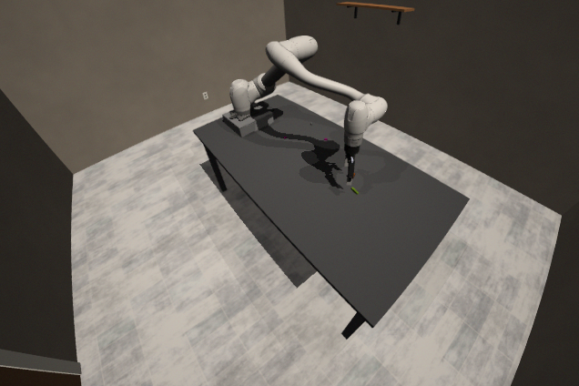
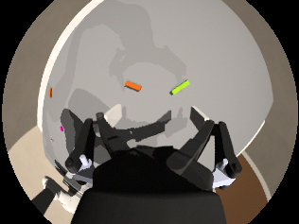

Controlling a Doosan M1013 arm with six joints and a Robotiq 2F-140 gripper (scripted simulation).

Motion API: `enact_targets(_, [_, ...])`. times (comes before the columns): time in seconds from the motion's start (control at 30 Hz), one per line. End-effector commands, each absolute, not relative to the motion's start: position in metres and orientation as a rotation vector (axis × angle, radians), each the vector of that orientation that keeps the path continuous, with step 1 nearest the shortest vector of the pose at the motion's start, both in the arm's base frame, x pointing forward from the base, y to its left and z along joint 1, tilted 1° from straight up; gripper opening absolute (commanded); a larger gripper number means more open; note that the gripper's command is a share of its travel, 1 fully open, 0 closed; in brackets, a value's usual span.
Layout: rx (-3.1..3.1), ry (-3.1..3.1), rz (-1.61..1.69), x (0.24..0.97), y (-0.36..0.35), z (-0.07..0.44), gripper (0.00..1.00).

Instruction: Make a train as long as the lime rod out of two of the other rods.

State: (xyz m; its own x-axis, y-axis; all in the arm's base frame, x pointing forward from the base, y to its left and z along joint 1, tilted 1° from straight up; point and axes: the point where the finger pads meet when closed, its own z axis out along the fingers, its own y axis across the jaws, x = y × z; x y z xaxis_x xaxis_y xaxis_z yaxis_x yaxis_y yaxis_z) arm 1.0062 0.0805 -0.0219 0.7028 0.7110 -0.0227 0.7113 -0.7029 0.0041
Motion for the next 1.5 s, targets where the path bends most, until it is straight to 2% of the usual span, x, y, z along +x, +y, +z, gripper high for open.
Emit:
enact_targets(0.0, [2.881,1.22,-0.03,1.005,0.082,-0.022,1.0])
enact_targets(0.5, [2.462,1.94,-0.034,0.954,0.14,-0.019,1.0])
enact_targets(0.97, [1.69,2.649,-0.036,0.878,0.203,-0.019,1.0])
enact_targets(1.47, [0.793,3.048,-0.034,0.798,0.25,-0.019,1.0])
